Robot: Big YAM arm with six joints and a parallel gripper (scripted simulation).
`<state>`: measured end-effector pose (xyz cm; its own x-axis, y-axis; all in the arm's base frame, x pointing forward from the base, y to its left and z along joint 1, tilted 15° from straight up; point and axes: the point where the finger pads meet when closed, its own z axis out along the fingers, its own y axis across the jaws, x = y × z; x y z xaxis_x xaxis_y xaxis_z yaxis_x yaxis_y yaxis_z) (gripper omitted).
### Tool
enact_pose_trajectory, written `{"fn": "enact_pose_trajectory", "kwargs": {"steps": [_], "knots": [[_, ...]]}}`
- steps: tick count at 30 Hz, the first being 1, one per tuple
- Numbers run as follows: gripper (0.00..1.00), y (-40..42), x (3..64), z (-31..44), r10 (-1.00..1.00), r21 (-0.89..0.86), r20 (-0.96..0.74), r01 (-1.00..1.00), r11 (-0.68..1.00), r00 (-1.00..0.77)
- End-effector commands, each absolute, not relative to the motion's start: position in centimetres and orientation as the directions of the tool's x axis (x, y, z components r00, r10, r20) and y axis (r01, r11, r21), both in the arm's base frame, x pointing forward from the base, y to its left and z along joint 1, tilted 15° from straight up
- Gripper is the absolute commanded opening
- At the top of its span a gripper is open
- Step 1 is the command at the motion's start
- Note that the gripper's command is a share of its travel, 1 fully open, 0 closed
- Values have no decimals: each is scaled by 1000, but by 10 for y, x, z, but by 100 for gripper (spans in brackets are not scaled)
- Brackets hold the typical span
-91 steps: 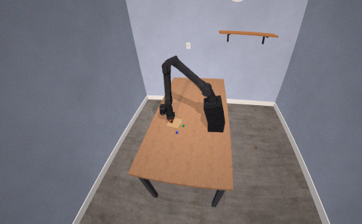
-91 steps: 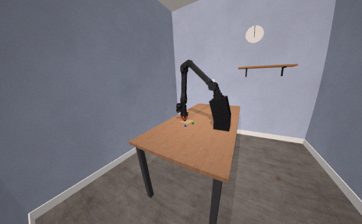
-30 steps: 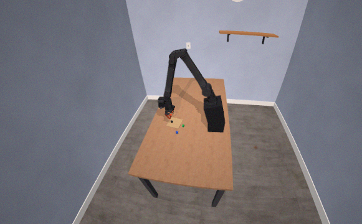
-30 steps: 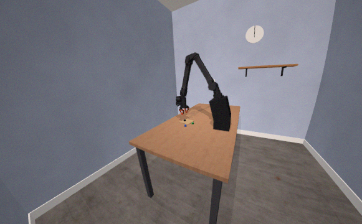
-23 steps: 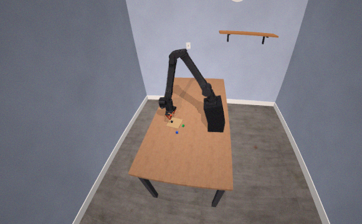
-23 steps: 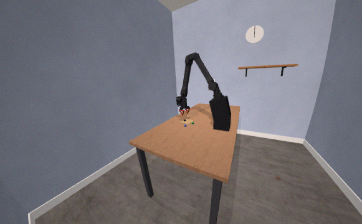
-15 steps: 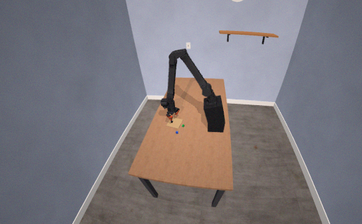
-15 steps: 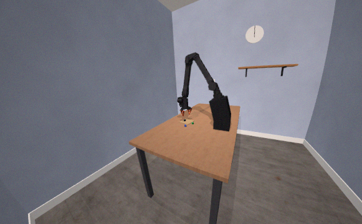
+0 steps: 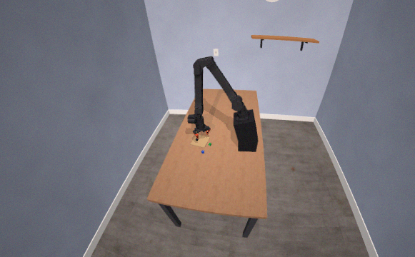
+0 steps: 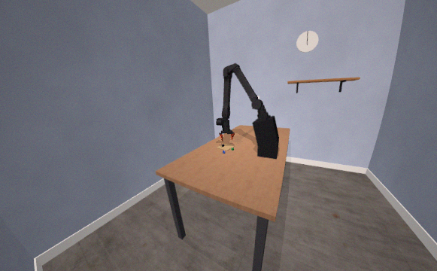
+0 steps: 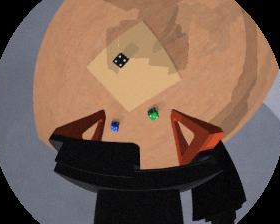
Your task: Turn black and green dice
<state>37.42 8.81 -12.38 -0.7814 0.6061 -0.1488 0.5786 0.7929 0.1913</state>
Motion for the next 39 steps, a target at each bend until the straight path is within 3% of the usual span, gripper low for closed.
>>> {"fn": "enact_pose_trajectory", "kwargs": {"steps": [1,5,17,29,35,36,39], "knots": [[100,91,370,-124,746,228,-128,713,664,-653],[100,92,369,-123,772,238,-122,737,633,-624],[100,95,336,-134,964,261,-13,930,260,-266],[100,94,309,-143,997,239,64,970,-51,36],[100,94,315,-141,993,251,82,962,-106,88],[33,94,315,-141,993,252,82,962,-106,88],[33,93,312,-142,993,243,78,964,-106,89]]}}
